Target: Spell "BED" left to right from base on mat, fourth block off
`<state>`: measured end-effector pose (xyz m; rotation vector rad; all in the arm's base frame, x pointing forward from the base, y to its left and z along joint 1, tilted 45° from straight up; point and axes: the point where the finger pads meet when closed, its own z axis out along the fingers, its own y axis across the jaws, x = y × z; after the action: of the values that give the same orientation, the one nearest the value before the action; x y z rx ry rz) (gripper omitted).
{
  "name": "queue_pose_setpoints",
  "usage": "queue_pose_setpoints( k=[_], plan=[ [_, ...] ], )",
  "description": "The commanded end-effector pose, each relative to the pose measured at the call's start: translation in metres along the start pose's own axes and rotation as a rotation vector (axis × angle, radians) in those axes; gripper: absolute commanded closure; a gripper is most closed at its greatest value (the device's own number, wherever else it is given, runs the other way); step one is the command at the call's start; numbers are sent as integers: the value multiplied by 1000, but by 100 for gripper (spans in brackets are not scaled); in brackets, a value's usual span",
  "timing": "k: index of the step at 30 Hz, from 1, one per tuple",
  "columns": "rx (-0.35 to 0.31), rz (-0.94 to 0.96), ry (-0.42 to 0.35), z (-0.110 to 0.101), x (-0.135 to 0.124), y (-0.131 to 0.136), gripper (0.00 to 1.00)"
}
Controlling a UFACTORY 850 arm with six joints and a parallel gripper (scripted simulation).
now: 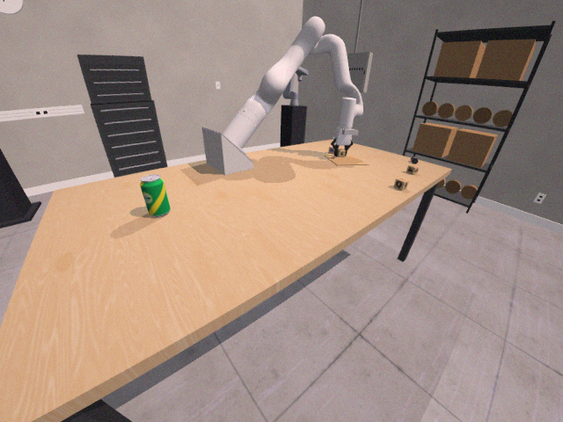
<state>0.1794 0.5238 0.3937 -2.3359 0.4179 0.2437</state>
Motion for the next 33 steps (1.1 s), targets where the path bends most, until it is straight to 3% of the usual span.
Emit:
queue_pose_setpoints(
  k=[1, 13, 26, 33],
  plan=[
    [2, 0, 0, 0, 0, -1, 38],
    [2, 0, 0, -16, 0, -1, 38],
    [2, 0, 0, -80, 0, -1, 38],
    [2, 0, 0, -90, 0, -1, 38]
  ],
)
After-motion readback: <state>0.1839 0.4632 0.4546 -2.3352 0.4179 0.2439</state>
